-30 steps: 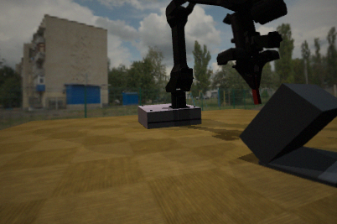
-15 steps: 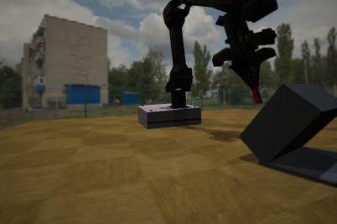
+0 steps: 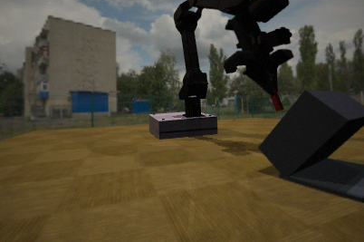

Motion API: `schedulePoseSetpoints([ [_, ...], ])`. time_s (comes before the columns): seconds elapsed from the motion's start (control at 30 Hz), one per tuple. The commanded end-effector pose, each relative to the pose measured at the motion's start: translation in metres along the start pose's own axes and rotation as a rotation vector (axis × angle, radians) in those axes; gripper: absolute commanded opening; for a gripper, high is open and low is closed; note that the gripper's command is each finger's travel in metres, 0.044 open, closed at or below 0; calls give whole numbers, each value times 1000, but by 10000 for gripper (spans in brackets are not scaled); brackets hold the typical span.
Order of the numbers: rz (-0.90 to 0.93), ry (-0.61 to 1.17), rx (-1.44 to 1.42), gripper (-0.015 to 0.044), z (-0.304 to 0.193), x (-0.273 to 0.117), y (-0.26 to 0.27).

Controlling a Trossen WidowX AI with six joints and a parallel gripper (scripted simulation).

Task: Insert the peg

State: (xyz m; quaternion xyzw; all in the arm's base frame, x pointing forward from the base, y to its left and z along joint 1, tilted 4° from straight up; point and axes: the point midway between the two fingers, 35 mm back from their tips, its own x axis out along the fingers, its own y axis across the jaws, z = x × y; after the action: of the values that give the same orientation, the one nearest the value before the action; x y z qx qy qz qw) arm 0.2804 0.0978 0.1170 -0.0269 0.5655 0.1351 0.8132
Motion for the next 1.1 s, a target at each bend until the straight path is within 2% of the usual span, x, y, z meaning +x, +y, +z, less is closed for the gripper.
schedulePoseSetpoints([
  [0.0, 9, -23, -5, 0, 0, -1, -3],
  [1.07, 20, -234, -39, 0, 7, -12, -36],
])
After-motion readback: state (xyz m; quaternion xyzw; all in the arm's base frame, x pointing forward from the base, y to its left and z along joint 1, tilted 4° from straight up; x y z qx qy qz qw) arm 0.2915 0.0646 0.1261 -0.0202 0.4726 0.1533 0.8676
